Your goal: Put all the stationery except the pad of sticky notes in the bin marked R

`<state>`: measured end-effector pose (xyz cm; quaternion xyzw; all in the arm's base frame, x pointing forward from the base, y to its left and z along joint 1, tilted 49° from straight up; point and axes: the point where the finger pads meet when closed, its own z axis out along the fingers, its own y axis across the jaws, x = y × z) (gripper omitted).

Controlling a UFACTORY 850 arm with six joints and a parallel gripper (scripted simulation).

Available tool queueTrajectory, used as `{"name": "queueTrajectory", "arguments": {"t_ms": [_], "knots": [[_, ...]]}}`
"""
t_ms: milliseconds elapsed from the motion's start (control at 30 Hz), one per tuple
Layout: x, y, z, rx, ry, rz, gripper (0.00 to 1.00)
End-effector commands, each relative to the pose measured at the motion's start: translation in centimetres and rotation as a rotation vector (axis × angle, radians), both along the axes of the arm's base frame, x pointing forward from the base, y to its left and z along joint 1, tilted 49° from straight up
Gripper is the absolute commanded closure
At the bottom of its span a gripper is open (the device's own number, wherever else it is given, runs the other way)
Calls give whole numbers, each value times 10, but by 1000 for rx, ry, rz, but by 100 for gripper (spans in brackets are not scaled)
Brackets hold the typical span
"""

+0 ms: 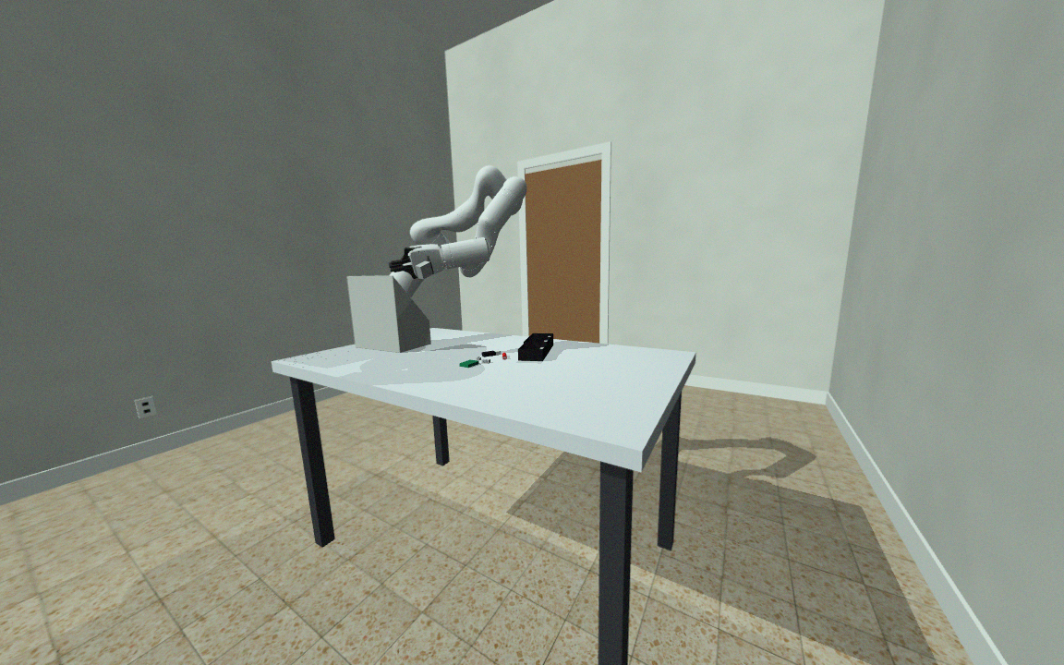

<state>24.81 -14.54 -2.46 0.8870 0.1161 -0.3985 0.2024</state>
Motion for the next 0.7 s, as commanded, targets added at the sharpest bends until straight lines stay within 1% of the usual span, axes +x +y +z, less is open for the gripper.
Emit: {"name": "queueTrajectory", "arguments": {"t_ms": [0, 133, 200, 300, 367, 467, 500, 533, 567, 600, 633, 667], "knots": [[-3, 17, 2, 91, 84, -95, 93], [0, 41, 3, 200, 113, -175, 93], [0, 41, 3, 200, 113, -175, 93], [8, 64, 2, 320, 120, -249, 93], [9, 66, 2, 320, 120, -249, 93], [20, 86, 1, 427, 107, -306, 93], [23, 93, 1, 448, 104, -316, 93], [23, 93, 1, 448, 104, -316, 93], [28, 99, 1, 492, 93, -337, 93], [33, 106, 1, 514, 88, -347, 93], [33, 106, 1, 514, 88, -347, 93], [38, 112, 1, 558, 73, -366, 93]]}}
